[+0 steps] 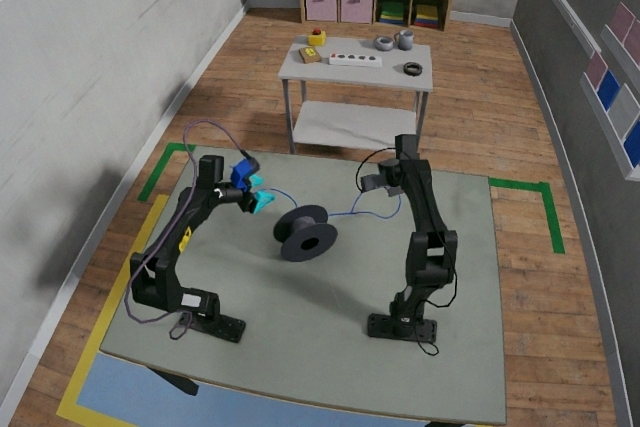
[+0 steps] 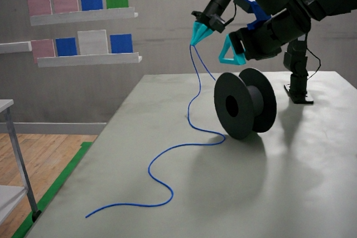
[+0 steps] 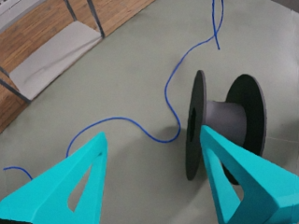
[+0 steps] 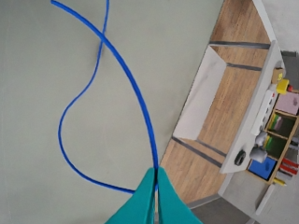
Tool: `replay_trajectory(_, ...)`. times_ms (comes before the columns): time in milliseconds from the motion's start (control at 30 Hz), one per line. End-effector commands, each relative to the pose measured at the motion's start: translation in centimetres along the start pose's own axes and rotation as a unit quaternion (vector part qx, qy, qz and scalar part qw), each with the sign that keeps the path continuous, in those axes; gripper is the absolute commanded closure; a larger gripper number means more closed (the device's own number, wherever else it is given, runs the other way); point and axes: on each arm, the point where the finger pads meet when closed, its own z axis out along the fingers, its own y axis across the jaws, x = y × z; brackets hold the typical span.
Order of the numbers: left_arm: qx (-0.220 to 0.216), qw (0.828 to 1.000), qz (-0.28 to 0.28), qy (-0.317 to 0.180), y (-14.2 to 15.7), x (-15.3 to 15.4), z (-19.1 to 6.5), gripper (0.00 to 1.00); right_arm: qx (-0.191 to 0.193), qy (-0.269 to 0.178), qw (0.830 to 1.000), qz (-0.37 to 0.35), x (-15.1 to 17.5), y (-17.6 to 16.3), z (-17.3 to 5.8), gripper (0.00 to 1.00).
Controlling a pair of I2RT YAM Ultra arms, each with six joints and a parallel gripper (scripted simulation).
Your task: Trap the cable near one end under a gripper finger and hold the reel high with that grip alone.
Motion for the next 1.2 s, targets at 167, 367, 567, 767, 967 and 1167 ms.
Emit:
replay_trajectory(167,0.077,0.997,0.018,0.014,-4.3,0.8,1.6,0.25,0.016,0.000,1.000,0.000,-0.5,-0.7,-0.7,1.00)
replay_trajectory(367,0.098,0.995,0.027,0.015,-5.7,0.8,1.9,0.25,0.016,0.000,1.000,0.000,-0.5,-0.7,-0.7,1.00)
replay_trajectory(567,0.104,0.994,0.028,0.016,-6.0,0.9,2.0,0.25,0.016,0.000,1.000,0.000,-0.5,-0.7,-0.7,1.00)
replay_trajectory(767,0.103,0.994,0.027,0.016,-5.9,0.9,2.0,0.25,0.016,0.000,1.000,0.000,-0.5,-0.7,-0.7,1.00)
replay_trajectory(967,0.100,0.994,0.034,0.007,-5.7,0.7,2.3,0.25,0.018,0.002,1.000,0.002,-0.3,-0.7,-0.9,1.00)
replay_trajectory(1167,0.102,0.994,0.031,0.008,-5.8,1.6,3.0,0.25,0.021,0.003,1.000,0.002,-0.2,-1.0,-1.2,1.00)
